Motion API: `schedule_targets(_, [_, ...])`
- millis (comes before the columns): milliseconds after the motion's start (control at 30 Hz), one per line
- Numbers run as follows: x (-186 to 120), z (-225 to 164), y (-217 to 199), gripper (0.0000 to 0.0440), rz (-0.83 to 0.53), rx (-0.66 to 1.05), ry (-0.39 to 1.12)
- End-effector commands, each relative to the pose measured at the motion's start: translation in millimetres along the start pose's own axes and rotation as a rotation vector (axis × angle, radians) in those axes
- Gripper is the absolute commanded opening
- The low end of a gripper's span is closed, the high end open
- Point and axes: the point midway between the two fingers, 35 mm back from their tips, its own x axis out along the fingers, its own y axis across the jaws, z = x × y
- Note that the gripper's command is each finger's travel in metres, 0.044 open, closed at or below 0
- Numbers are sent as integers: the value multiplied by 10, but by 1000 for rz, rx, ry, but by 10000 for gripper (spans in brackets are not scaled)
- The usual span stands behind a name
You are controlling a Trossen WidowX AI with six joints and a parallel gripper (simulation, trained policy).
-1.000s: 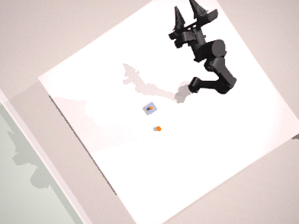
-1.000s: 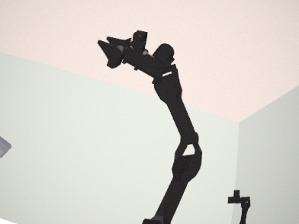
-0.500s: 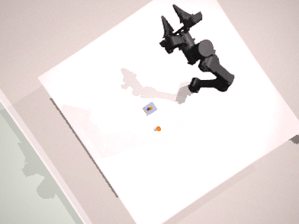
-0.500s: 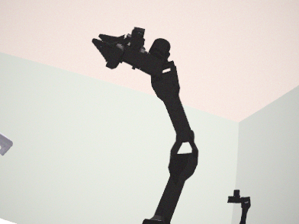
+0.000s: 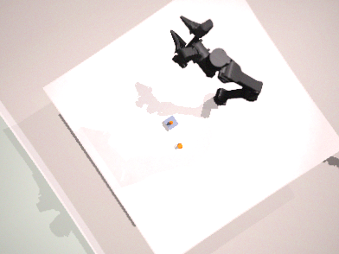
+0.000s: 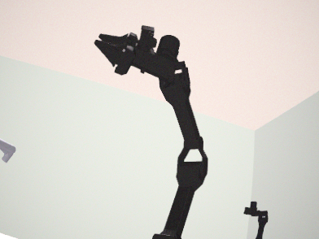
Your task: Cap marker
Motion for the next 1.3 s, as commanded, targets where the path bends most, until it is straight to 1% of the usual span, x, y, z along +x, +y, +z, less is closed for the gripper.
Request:
schedule_targets(0, [18, 35, 139, 308, 38, 9, 1])
schedule_targets(633, [24, 236, 804, 311, 219, 42, -2])
schedule_targets(1267, [-69, 442, 1493, 313, 389, 59, 5])
